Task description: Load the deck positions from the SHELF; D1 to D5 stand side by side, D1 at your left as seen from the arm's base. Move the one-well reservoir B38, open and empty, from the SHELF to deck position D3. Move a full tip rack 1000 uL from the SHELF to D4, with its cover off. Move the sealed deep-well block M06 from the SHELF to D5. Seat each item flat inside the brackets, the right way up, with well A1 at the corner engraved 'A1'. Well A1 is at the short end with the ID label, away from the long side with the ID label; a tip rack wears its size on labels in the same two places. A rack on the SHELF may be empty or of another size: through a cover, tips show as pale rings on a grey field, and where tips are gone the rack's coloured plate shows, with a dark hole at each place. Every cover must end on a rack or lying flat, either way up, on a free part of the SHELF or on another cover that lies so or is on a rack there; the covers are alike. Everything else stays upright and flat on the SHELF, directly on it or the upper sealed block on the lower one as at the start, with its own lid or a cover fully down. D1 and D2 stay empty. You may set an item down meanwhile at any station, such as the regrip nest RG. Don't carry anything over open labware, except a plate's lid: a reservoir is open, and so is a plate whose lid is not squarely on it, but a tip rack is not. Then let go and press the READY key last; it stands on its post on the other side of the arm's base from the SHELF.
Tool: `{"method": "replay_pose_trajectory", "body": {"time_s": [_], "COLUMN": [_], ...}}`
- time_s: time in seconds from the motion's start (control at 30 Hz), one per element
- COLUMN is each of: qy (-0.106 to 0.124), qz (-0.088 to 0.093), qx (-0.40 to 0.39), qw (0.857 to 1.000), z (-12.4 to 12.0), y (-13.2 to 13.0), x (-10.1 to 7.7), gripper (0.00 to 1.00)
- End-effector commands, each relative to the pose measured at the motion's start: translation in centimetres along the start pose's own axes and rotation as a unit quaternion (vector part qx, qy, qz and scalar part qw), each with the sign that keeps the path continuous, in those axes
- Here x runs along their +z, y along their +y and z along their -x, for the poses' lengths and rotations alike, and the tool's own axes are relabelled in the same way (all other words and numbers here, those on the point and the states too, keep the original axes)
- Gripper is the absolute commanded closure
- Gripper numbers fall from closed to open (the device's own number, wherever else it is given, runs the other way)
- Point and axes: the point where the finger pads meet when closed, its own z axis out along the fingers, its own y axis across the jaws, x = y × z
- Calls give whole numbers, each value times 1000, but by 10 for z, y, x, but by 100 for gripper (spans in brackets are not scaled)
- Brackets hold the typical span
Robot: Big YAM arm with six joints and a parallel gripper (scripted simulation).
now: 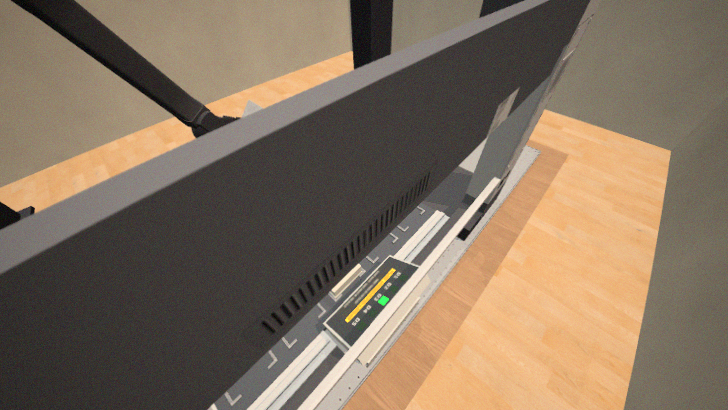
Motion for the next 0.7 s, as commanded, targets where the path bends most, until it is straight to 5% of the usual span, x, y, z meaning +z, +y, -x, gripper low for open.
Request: {"method": "replay_pose_trajectory", "body": {"time_s": [0.0,0.1,0.17,0.57,0.67], "qy": [-18,-27,-12,-12,-20], "qz": [0,4,-1,-1,2], "qx": [0,-1,-1,-2,-2], "qw": [1000,1000,1000,1000,1000], "z": [8,12,7,7,8], "y": [-5,-3,-4,-3,-2], "x": [-4,-9,9,29,20], "gripper": [0,0,0,0,0]}}
